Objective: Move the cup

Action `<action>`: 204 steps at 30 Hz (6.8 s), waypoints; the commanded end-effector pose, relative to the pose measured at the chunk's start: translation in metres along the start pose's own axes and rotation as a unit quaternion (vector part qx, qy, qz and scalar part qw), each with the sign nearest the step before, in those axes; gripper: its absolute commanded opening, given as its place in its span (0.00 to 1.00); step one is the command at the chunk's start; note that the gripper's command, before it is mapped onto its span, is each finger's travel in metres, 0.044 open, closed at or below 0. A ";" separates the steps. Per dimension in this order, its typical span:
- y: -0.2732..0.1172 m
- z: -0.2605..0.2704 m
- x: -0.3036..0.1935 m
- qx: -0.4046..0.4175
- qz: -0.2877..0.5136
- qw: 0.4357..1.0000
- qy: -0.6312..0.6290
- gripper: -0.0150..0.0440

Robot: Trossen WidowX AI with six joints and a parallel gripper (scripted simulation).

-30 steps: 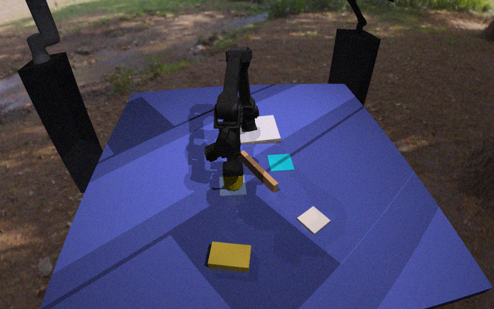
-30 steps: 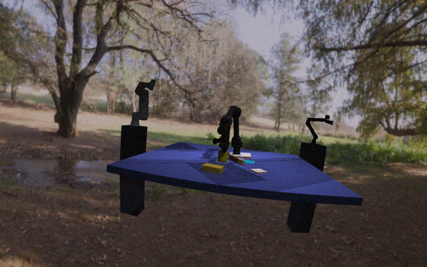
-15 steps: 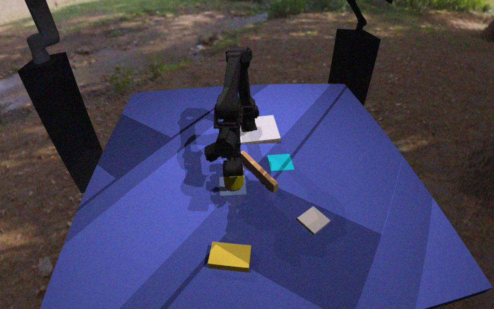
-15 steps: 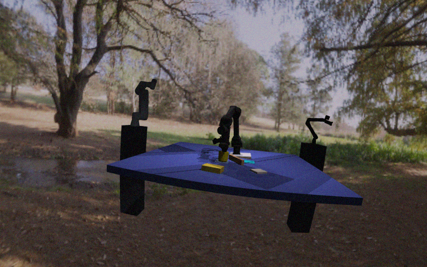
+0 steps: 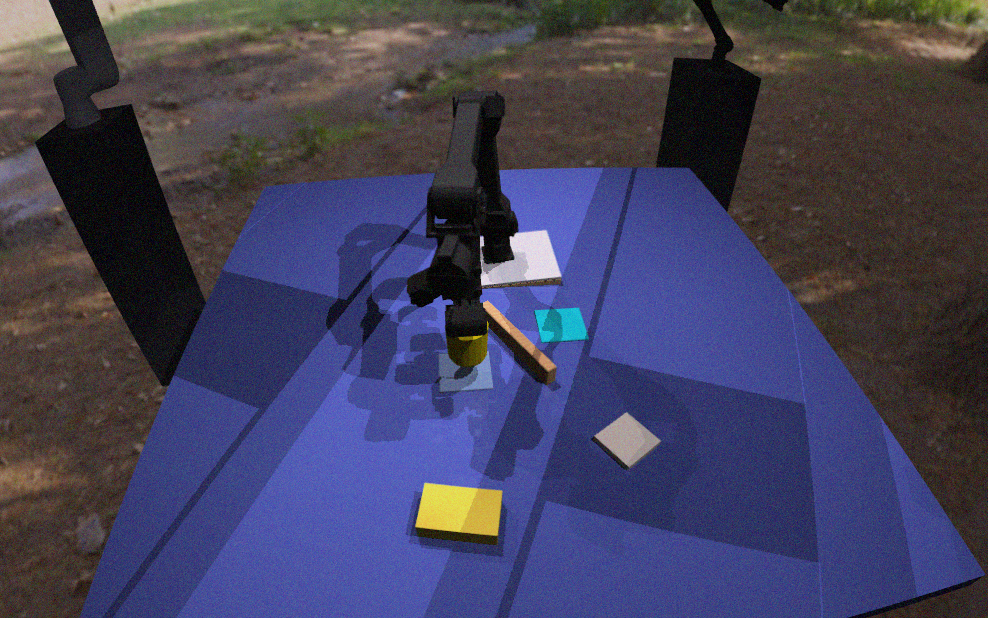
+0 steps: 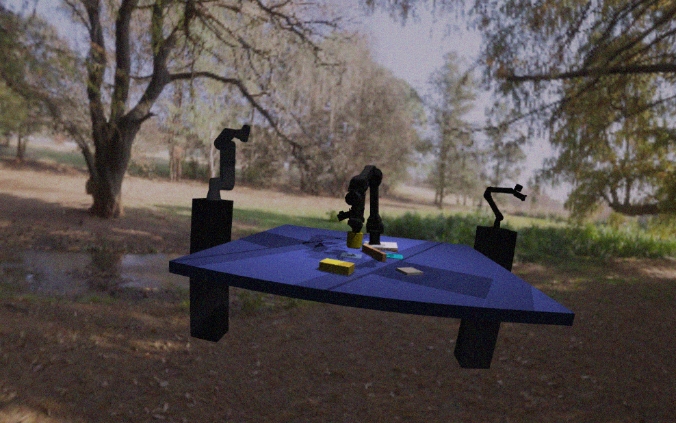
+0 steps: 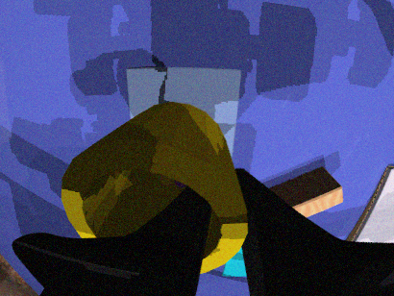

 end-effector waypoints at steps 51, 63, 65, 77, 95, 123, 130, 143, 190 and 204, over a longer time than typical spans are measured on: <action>-0.026 -0.034 -0.048 0.001 0.001 1.000 0.001 0.25; -0.028 -0.049 -0.070 0.000 0.002 1.000 0.001 0.25; -0.028 -0.051 -0.073 0.000 0.002 1.000 0.001 0.25; -0.029 -0.065 -0.093 -0.001 0.003 1.000 0.001 0.25; -0.030 -0.086 -0.120 -0.002 0.004 1.000 0.001 0.25; -0.029 -0.120 -0.156 -0.003 0.005 1.000 0.001 0.25; -0.028 -0.130 -0.163 -0.004 0.006 1.000 0.001 0.25; -0.017 -0.130 -0.165 -0.004 0.006 1.000 0.001 0.25; 0.029 -0.132 -0.167 0.000 0.007 1.000 0.001 0.25; 0.029 -0.132 -0.167 0.000 0.007 1.000 0.001 0.39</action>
Point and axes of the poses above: the point midway between the two fingers, 35 mm back from their tips, its own y axis out along the fingers, its own z axis across the jaws, x = y × z, the point moved 10 cm from there along -y, back along the fingers, and after that the axes turned 10 degrees about y, right-handed, at the moved point
